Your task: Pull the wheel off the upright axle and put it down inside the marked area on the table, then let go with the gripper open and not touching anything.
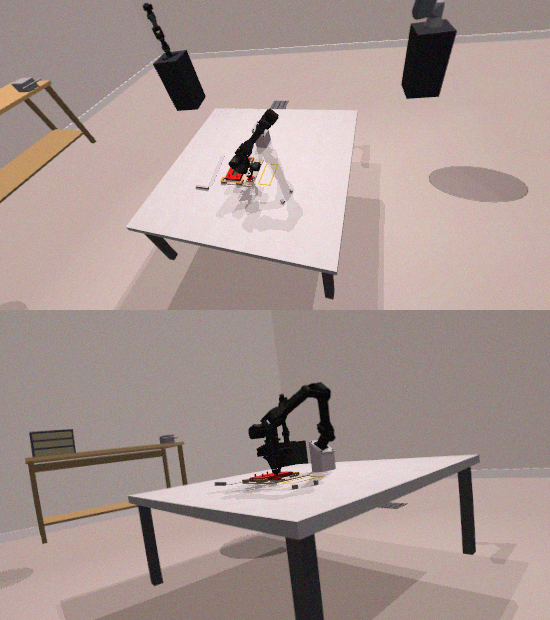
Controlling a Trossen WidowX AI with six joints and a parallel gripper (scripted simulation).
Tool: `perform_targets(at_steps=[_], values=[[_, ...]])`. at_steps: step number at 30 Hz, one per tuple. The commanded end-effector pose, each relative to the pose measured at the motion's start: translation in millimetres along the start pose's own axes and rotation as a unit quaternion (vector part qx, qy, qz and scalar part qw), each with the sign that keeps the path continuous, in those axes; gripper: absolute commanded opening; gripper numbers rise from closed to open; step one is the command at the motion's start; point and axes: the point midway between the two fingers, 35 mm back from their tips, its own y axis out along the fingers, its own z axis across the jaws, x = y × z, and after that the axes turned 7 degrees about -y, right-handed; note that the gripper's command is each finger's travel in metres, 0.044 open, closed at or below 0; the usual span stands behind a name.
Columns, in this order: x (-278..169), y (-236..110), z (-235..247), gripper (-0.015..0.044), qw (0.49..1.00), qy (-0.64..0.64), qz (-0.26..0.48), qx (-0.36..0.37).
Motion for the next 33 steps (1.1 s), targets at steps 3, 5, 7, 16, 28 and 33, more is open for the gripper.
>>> perform_targets(at_steps=[3, 5, 7, 16, 28, 33], values=[[0.6, -4.4, -0.4, 0.0, 1.0, -0.001, -0.003, -0.001], [0.6, -5.1, -0.5, 0.0, 1.0, -0.001, -0.003, -0.001], [0.6, -5.7, -0.5, 0.0, 1.0, -0.001, -0.003, -0.001], [0.6, -8.7, -0.6, 0.0, 1.0, 0.0, -0.003, -0.001], [0.5, -12.7, -0.6, 0.0, 1.0, 0.0, -0.003, 0.0], [0.5, -14.3, -0.7, 0.0, 1.0, 0.0, -0.003, 0.0]])
